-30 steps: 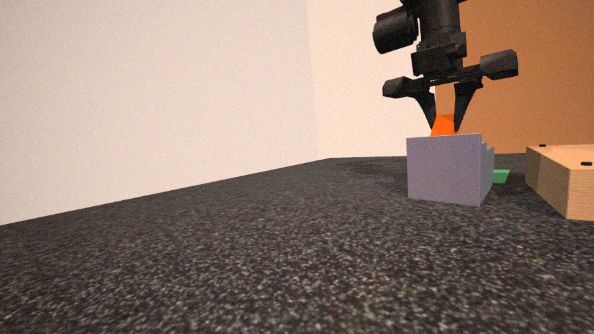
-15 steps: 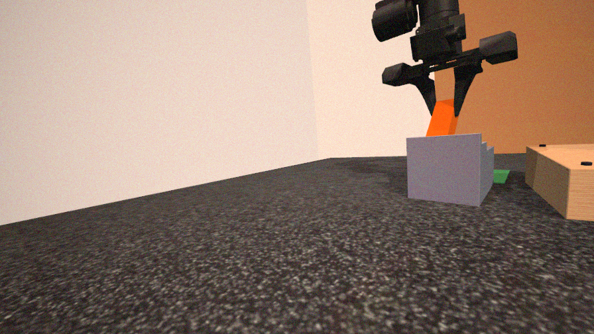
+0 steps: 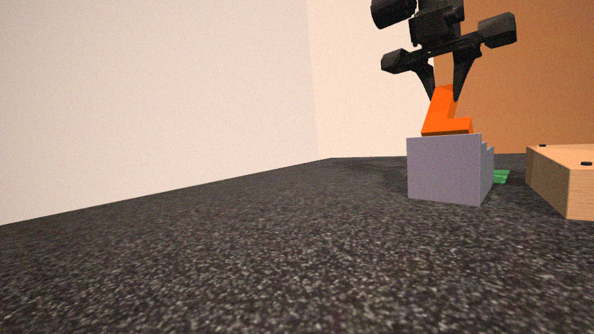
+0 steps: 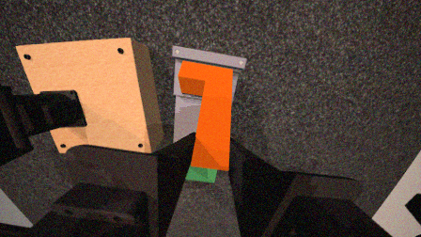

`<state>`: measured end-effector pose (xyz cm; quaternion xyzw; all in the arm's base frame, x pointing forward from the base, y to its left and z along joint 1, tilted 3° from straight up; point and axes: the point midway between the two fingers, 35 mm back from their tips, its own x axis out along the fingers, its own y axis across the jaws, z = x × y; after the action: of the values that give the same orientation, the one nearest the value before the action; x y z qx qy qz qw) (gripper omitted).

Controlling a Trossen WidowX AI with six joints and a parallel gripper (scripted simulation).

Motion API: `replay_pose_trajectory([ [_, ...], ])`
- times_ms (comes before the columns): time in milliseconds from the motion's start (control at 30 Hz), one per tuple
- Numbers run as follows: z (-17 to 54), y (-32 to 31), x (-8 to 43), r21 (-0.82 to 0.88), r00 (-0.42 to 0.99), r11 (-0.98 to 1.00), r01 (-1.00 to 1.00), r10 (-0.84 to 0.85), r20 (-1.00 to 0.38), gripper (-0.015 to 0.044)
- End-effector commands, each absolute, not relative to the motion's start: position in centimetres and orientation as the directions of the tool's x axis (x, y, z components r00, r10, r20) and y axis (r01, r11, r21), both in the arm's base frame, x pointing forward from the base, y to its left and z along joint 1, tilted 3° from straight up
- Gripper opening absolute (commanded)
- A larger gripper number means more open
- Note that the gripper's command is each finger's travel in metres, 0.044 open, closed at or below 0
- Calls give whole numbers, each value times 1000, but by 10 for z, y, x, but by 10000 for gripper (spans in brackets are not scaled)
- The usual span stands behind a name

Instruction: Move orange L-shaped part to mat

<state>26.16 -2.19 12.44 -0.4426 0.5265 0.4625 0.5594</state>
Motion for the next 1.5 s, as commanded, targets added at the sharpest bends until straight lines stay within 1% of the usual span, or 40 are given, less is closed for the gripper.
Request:
replay_pose_trajectory([
  [0,131,-22,262,-11,21,177,-984,54,-998,0],
  [500,138,-29,260,-11,21,177,-984,53,-998,0],
  [1467,129,-144,229,-10,17,177,-984,41,-999,0],
])
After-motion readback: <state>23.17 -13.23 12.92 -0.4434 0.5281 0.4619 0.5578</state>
